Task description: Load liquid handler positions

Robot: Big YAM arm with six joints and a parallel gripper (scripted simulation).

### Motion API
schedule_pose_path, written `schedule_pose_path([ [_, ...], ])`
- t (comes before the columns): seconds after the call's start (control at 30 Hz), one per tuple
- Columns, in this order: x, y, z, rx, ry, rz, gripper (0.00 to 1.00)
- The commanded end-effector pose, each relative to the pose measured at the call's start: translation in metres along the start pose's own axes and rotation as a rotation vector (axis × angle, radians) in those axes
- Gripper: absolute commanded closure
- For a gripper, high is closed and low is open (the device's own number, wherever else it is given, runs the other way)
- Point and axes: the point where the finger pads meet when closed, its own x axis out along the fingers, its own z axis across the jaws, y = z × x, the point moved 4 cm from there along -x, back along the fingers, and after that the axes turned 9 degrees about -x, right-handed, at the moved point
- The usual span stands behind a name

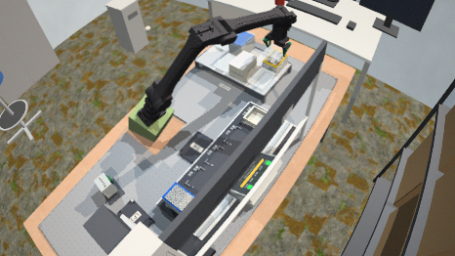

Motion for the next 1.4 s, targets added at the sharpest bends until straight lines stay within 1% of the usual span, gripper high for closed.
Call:
schedule_pose_path([
  [0.0,-0.051,-0.01,-0.011,0.031,0.036,-0.079,1.0],
  [0.03,-0.058,-0.01,-0.01,0.03,0.038,-0.086,1.0],
  [0.07,-0.06,-0.009,-0.01,0.031,0.039,-0.087,1.0],
  [0.17,-0.059,-0.01,-0.009,0.027,0.035,-0.079,1.0],
  [0.3,-0.065,-0.006,-0.016,0.04,0.037,-0.077,1.0],
  [0.4,-0.065,-0.007,-0.014,0.037,0.036,-0.075,1.0],
  [0.43,-0.057,-0.011,-0.007,0.025,0.027,-0.061,1.0],
  [0.57,-0.075,-0.01,-0.007,0.026,0.032,-0.078,1.0],
  [0.7,-0.083,-0.004,-0.015,0.04,0.036,-0.079,1.0],
  [0.8,-0.093,-0.006,-0.01,0.033,0.037,-0.087,1.0],
  [0.9,-0.098,-0.006,-0.009,0.031,0.036,-0.088,1.0],
  [0.97,-0.098,-0.006,-0.009,0.031,0.036,-0.088,1.0],
  [1.0,-0.076,0.001,-0.008,0.029,0.02,-0.041,1.0],
  [1.03,-0.082,-0.002,-0.012,0.035,0.025,-0.053,1.0],
  [1.07,-0.073,-0.004,-0.008,0.02,0.021,-0.048,1.0],
  [1.2,-0.073,-0.004,-0.008,0.02,0.021,-0.048,1.0],
  [1.23,-0.073,-0.002,0.009,0.007,0.014,-0.034,1.0],
  [1.27,-0.072,-0.002,0.009,0.006,0.012,-0.032,1.0],
  [1.3,-0.075,-0.006,0.007,0.01,0.016,-0.042,1.0],
  [1.33,-0.077,0.005,0.0,0.03,0.024,-0.055,1.0],
  [1.37,-0.074,0.014,-0.007,0.043,0.024,-0.049,1.0],
])
